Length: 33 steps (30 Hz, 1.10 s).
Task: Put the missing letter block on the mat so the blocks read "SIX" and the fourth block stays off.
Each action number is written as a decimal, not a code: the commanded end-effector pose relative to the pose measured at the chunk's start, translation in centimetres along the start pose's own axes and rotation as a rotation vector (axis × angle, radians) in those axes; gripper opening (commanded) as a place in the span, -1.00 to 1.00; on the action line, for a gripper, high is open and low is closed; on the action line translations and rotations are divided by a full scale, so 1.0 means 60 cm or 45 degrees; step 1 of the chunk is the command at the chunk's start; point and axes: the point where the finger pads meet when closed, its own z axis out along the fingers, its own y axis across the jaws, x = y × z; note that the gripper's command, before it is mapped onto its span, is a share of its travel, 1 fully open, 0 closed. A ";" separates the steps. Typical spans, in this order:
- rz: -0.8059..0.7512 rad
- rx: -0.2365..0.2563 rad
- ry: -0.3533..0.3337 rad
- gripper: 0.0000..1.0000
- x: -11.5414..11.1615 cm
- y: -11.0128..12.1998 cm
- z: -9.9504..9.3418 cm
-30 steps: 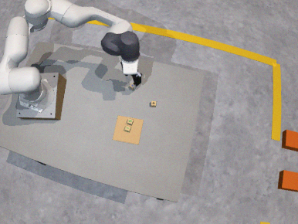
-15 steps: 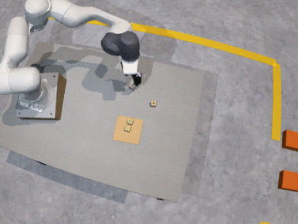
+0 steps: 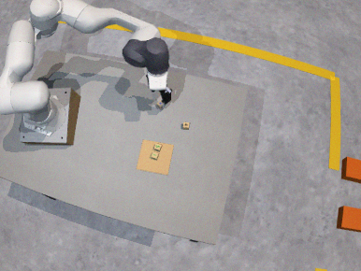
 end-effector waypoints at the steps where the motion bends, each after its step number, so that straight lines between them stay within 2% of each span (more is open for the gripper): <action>1: -0.005 0.002 -0.001 -0.26 -0.001 -0.001 0.002; 12: -0.005 0.002 -0.001 -0.26 -0.001 -0.001 0.006; 26: -0.005 0.002 -0.001 -0.26 -0.001 -0.001 0.047; 33: -0.005 0.002 -0.001 -0.26 -0.001 -0.001 0.055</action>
